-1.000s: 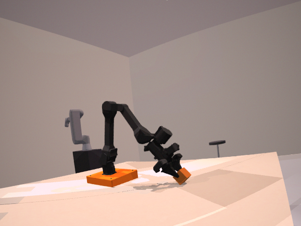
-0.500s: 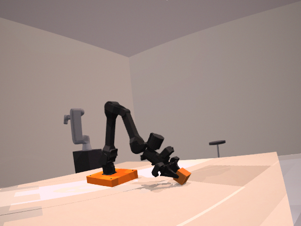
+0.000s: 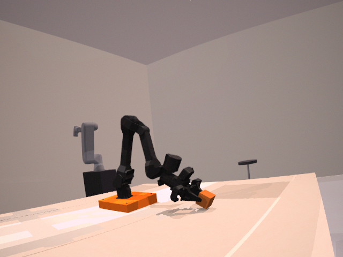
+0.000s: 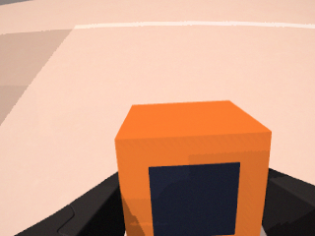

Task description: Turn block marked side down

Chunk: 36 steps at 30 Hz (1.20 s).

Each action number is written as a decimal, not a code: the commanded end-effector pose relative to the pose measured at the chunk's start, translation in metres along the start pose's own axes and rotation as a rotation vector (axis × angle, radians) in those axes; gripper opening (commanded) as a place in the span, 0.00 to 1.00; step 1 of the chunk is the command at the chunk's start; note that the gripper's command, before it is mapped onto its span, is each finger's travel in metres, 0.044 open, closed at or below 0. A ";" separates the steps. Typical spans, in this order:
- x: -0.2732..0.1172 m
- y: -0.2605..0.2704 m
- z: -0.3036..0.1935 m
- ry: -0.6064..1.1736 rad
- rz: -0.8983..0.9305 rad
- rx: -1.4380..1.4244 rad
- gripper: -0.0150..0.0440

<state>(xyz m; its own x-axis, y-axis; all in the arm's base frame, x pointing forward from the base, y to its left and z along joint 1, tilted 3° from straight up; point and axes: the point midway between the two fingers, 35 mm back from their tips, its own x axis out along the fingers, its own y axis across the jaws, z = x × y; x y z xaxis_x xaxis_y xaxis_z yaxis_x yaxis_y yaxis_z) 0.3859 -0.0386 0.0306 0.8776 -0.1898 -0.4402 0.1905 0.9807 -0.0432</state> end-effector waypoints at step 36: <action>0.000 -0.001 0.001 -0.007 -0.005 -0.006 1.00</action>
<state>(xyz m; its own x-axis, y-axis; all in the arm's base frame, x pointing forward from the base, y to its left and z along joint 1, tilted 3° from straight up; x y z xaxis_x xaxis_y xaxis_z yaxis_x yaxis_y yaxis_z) 0.3862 -0.0386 0.0319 0.8809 -0.1905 -0.4332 0.1910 0.9807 -0.0428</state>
